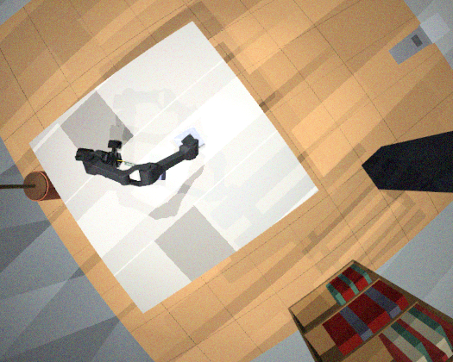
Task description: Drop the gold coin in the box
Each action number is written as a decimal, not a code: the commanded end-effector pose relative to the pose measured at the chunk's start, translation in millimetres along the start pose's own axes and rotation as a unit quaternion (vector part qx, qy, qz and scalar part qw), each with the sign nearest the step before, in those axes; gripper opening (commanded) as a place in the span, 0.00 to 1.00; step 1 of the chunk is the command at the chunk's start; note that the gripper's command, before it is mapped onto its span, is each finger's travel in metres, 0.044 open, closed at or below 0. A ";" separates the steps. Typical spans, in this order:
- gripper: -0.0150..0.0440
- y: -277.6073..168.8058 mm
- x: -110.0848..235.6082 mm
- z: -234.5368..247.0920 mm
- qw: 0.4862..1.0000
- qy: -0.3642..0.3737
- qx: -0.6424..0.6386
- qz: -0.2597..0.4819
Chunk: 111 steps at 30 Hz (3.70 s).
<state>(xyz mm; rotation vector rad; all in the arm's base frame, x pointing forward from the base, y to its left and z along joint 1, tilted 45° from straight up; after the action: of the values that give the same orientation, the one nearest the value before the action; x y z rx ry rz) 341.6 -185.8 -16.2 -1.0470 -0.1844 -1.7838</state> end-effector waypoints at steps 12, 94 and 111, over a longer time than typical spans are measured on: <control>0.25 -18.7 4.9 14.2 1.000 -0.003 0.014 0.001; 0.25 -164.2 -0.6 78.1 1.000 -0.003 0.010 0.006; 0.25 -164.0 -2.4 78.2 1.000 -0.005 0.012 0.006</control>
<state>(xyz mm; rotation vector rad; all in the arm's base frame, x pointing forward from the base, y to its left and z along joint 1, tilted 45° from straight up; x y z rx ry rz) 251.6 -64.3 84.8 -1.0389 -0.2041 -1.7618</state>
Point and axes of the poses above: the point midway between the two fingers, 35 mm back from their tips, its own x axis back along the fingers, its own z axis across the jaws, y = z × x, the point moved 3 cm from there along x, back along the fingers, and after that the axes turned 10 degrees about x, right-handed, at the moved point
